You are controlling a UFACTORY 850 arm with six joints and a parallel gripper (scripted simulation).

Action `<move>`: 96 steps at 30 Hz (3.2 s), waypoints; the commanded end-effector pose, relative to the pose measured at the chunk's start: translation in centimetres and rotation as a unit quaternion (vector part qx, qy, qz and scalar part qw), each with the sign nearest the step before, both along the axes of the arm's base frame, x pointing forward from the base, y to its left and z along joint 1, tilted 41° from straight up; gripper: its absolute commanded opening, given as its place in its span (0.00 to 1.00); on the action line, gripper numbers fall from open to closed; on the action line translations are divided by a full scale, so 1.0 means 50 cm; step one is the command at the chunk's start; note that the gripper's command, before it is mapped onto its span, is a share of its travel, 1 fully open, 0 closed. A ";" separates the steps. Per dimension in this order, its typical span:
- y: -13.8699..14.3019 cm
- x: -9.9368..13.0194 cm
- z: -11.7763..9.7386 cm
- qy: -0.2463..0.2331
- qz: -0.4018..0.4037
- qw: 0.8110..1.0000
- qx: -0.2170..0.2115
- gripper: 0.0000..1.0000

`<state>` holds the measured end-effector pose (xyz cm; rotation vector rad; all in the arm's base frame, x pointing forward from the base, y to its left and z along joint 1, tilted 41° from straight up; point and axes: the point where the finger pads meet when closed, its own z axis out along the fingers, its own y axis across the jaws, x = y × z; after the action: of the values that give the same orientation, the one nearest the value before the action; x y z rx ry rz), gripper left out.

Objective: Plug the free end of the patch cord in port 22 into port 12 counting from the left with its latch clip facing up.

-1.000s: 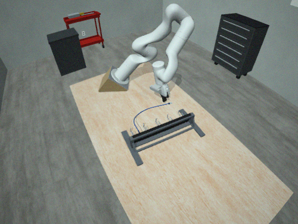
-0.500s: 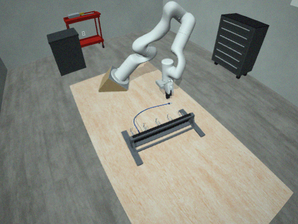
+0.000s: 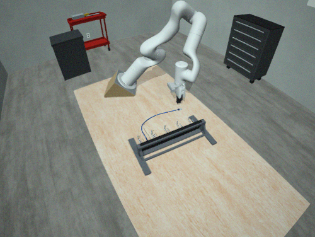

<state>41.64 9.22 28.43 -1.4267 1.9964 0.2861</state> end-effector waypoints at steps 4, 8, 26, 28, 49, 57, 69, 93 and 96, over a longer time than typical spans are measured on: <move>0.000 0.001 0.002 0.002 -0.001 1.000 -0.001 0.00; 0.000 0.001 0.002 0.002 -0.001 1.000 -0.001 0.00; 0.000 0.001 0.002 0.002 -0.001 1.000 -0.001 0.00; 0.000 0.001 0.002 0.002 -0.001 1.000 -0.001 0.00; 0.004 0.004 0.009 0.003 -0.003 1.000 0.001 0.39; 0.004 0.004 0.009 0.003 -0.003 1.000 0.001 0.39; 0.004 0.004 0.009 0.003 -0.003 1.000 0.001 0.39; 0.013 0.010 -0.004 0.003 -0.003 1.000 0.001 0.39; 0.018 0.014 -0.011 0.003 -0.003 1.000 0.001 0.39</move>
<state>42.07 9.85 28.26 -1.4197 2.0057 0.2921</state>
